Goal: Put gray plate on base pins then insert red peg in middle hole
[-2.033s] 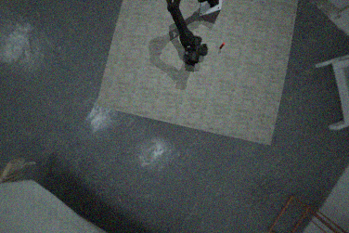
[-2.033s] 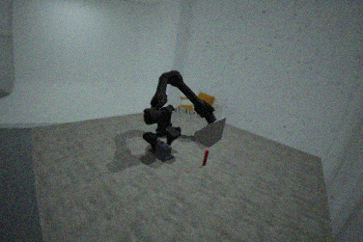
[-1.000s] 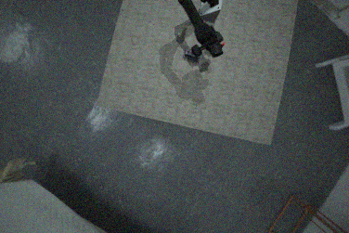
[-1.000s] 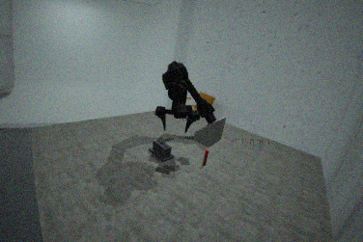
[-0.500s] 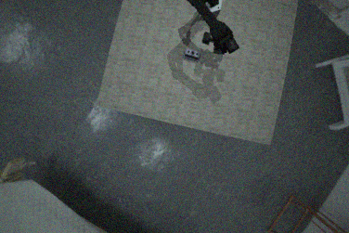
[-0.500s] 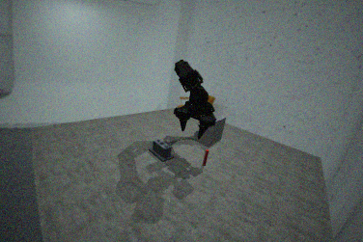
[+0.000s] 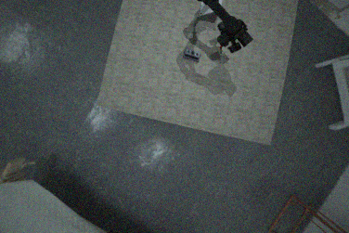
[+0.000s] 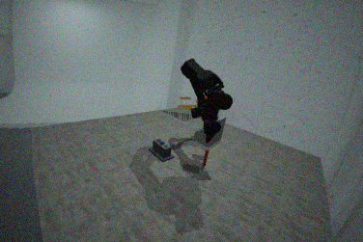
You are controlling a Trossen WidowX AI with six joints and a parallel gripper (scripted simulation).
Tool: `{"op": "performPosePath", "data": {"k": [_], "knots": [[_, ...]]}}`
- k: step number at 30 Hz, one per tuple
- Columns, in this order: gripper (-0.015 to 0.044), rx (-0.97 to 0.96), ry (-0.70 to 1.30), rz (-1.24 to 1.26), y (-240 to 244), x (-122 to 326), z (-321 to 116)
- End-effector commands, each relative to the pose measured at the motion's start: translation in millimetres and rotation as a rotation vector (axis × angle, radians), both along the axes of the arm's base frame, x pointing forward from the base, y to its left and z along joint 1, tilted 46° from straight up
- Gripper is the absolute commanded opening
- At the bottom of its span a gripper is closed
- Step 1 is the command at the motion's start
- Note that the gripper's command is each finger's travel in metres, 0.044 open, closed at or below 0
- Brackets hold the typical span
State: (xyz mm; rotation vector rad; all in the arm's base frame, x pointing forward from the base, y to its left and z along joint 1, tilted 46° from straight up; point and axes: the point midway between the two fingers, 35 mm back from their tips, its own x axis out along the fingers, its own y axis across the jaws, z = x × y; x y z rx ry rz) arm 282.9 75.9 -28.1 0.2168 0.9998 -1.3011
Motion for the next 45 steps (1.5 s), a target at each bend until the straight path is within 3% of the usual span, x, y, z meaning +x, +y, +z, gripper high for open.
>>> {"op": "performPosePath", "data": {"k": [1, 45], "knots": [[0.0440, -0.015, -0.125, -0.141, 10.7, -15.9, -13.0], [0.0440, -0.018, -0.127, -0.140, -51.4, -20.3, -71.0]]}}
